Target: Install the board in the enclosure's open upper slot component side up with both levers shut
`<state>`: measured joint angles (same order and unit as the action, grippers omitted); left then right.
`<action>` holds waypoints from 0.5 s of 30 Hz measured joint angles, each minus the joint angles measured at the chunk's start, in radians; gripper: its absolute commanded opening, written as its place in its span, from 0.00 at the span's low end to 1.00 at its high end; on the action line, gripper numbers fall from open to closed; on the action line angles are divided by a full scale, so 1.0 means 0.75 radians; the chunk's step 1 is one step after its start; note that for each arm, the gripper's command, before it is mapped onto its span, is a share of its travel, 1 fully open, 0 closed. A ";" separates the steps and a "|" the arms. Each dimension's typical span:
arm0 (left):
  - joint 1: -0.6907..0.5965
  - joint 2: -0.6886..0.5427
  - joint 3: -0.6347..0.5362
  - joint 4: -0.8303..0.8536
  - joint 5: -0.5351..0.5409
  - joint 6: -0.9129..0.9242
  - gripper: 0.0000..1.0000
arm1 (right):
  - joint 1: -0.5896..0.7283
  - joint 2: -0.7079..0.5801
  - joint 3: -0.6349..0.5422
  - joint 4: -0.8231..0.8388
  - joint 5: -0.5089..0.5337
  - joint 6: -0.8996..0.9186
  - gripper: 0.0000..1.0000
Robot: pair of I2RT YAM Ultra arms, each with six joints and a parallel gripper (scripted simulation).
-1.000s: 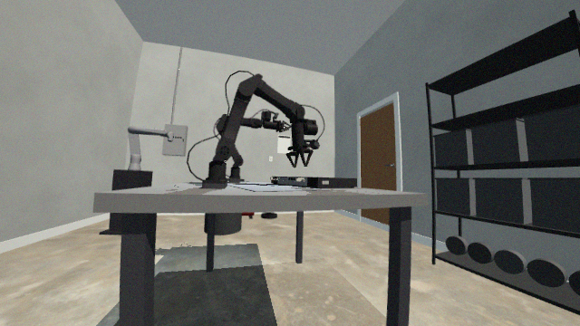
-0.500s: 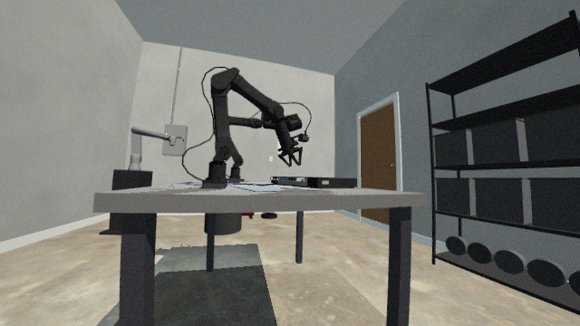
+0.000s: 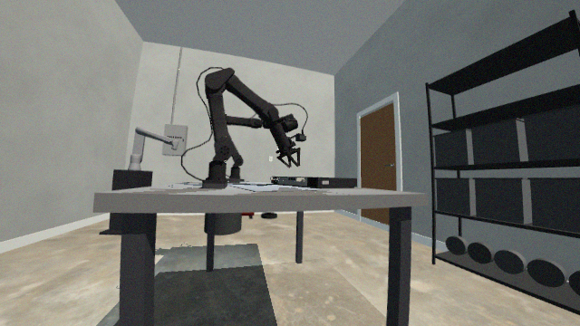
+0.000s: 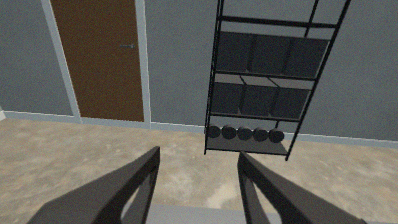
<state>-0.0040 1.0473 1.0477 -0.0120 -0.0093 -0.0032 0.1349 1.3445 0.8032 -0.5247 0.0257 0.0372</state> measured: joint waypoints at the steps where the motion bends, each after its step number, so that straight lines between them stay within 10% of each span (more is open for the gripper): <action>1: 0.000 0.000 0.000 0.000 0.000 0.000 0.64 | 0.000 0.000 0.000 0.003 0.000 0.000 1.00; 15: 0.000 0.000 0.000 0.000 0.000 0.000 0.64 | 0.000 0.000 0.000 0.012 0.000 0.000 1.00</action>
<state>-0.0040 1.0473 1.0477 -0.0120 -0.0093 -0.0032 0.1349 1.3445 0.8032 -0.5156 0.0257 0.0372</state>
